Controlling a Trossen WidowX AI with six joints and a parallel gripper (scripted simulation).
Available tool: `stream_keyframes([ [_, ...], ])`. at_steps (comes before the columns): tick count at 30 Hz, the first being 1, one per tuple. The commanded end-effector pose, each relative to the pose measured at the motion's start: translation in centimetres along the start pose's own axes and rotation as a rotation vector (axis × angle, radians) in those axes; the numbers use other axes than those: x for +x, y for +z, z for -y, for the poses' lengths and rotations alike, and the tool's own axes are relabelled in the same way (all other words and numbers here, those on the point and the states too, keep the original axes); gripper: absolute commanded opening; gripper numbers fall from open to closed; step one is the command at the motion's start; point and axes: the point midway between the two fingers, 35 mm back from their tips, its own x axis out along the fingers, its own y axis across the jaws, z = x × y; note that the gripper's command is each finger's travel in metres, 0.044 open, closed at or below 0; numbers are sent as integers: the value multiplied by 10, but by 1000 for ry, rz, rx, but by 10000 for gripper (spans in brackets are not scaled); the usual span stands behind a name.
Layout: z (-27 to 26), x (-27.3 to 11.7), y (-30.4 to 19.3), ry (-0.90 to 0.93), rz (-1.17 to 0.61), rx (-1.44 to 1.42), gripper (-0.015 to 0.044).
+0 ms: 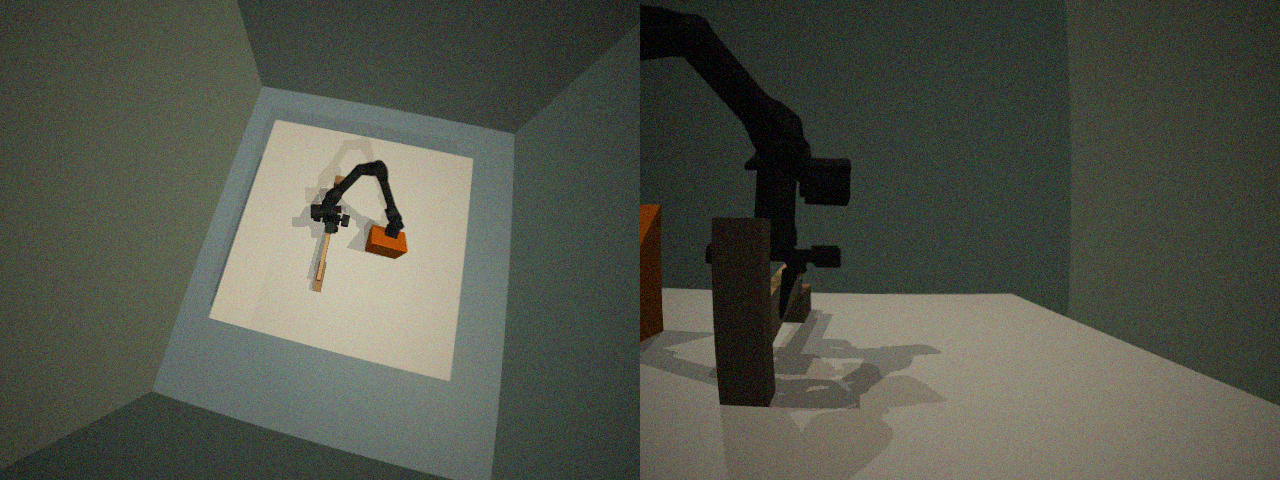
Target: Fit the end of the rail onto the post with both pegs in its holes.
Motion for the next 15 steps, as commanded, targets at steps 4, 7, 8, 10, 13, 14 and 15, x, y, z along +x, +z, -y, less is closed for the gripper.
stream_keyframes([
  [4, 2, -8, 1, -10, 14, 2, 0],
  [7, 2, -10, 1, -10, 14, 2, 0],
  [8, 2, -10, 1, -10, 14, 2, 0],
  [10, 2, -11, 1, -10, 14, 2, 0],
  [13, 2, -13, 1, -10, 14, 2, 0],
  [14, 2, -13, 1, -10, 14, 2, 0],
  [15, 2, -14, 1, -10, 14, 2, 0],
])
